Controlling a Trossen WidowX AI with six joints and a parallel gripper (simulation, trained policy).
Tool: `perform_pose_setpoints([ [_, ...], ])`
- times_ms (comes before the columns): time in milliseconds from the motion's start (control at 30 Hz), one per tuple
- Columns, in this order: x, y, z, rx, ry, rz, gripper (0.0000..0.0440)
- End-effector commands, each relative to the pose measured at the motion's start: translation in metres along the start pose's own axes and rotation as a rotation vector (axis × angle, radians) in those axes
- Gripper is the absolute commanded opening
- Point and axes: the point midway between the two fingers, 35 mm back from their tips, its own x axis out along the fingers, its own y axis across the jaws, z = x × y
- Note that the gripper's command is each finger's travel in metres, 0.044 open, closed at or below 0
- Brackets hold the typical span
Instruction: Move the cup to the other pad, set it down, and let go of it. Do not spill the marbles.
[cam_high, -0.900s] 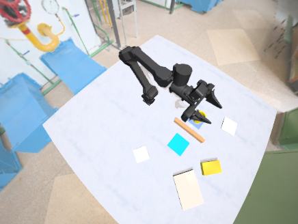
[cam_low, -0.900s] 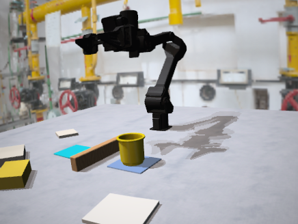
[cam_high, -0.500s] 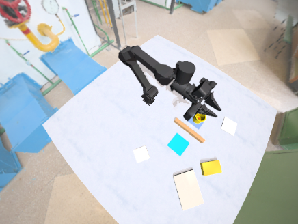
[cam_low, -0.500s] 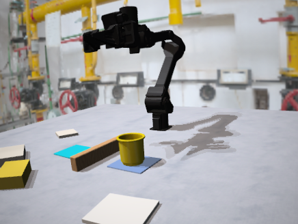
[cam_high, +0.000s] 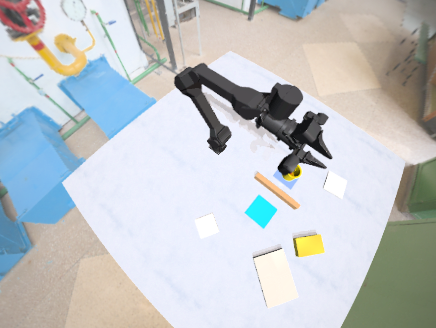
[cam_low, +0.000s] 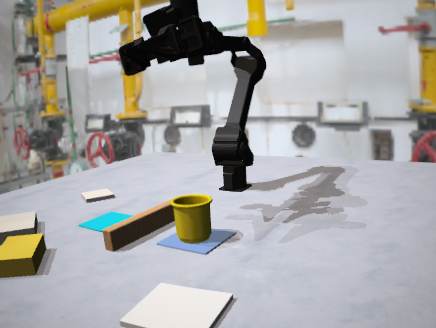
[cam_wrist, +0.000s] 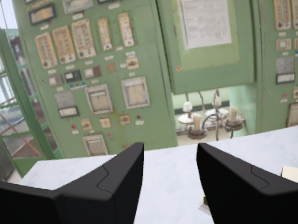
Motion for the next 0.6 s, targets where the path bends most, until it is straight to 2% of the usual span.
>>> perform_pose_setpoints([
  [0,0.003,0.005,0.003,0.04,0.026,0.013,0.0146],
  [567,0.019,0.027,0.004,0.247,0.205,0.019,0.0163],
])
